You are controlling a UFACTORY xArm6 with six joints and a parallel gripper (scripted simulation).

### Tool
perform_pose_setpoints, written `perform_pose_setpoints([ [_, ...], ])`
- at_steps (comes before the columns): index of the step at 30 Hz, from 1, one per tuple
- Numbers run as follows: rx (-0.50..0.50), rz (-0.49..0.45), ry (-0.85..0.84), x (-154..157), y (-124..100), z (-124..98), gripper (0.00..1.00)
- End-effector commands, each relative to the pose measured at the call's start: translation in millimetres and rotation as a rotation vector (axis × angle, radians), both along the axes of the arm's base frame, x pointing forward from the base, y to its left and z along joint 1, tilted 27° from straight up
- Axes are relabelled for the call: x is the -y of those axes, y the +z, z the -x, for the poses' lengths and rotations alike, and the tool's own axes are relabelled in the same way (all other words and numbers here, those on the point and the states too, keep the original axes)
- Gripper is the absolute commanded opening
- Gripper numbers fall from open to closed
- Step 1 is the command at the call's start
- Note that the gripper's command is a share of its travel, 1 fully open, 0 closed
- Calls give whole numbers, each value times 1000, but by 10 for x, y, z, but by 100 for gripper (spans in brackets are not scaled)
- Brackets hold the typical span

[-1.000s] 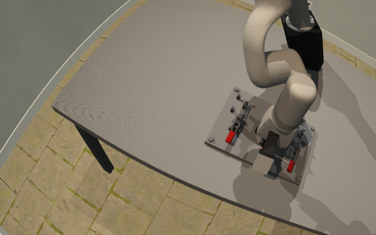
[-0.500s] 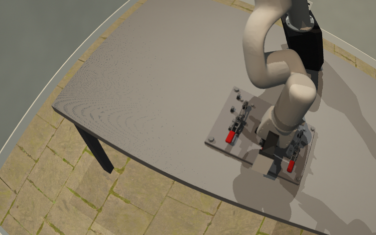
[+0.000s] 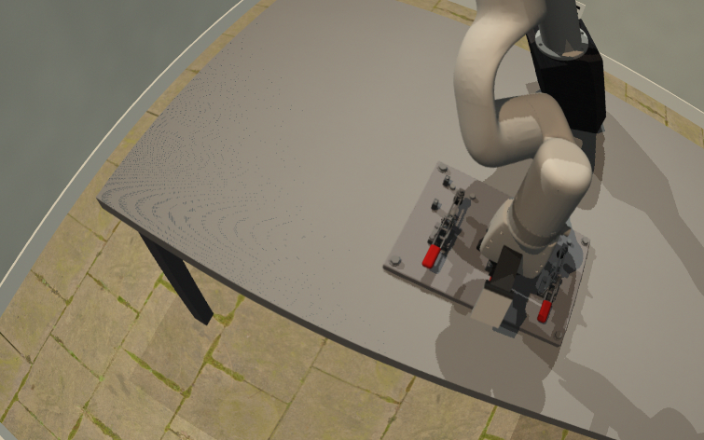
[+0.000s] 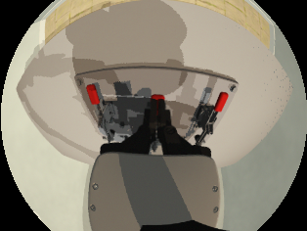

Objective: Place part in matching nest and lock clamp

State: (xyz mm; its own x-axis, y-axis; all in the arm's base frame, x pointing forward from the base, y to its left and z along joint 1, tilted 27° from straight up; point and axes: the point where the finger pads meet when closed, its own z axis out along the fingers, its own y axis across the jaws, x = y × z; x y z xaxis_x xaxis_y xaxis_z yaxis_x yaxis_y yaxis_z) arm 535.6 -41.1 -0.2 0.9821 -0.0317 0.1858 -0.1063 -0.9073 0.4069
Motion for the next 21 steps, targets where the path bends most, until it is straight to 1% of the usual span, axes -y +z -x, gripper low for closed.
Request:
perform_pose_setpoints([
  [1, 4, 0, 1, -6, 15, -15, 0],
  [21, 4, 0, 1, 2, -3, -18, 0],
])
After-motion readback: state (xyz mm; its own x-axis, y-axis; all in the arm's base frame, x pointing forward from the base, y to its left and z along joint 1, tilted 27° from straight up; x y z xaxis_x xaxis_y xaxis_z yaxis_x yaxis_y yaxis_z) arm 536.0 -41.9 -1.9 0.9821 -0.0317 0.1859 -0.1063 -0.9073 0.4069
